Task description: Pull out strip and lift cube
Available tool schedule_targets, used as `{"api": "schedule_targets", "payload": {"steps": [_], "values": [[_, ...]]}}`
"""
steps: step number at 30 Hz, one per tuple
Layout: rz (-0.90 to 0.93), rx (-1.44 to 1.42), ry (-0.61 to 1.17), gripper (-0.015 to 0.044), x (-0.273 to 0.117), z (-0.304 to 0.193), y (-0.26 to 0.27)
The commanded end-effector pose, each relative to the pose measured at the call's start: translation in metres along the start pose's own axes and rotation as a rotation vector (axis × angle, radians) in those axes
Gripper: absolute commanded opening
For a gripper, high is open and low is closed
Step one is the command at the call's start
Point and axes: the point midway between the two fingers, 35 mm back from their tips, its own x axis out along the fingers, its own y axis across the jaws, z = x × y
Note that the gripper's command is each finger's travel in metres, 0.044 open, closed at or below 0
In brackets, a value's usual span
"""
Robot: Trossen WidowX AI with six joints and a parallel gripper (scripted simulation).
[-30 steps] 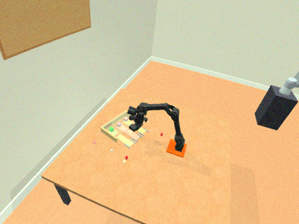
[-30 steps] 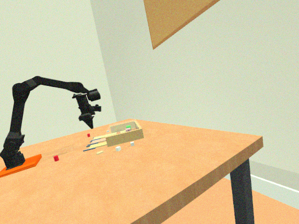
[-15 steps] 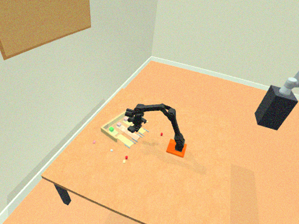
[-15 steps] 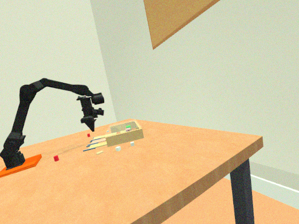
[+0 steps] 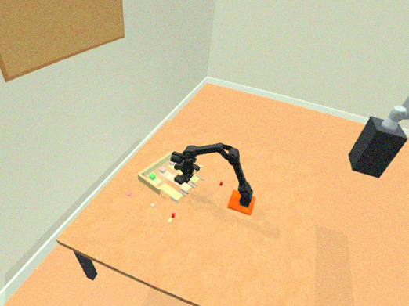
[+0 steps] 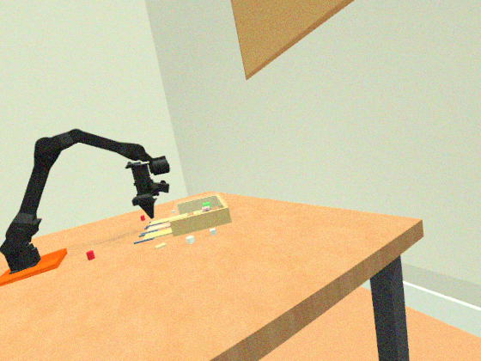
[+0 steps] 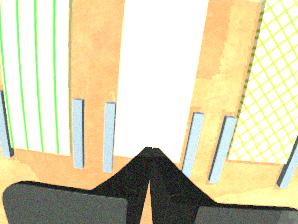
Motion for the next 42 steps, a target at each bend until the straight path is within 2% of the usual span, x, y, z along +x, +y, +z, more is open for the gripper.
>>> {"api": "schedule_targets", "payload": {"steps": [1,19,42], "values": [[0.002,0.005,0.003,0.0000,0.008,0.000,0.001],[0.002,0.005,0.003,0.0000,0.036,0.000,0.002],[0.002,0.005,0.003,0.0000,0.037,0.000,0.002]]}}
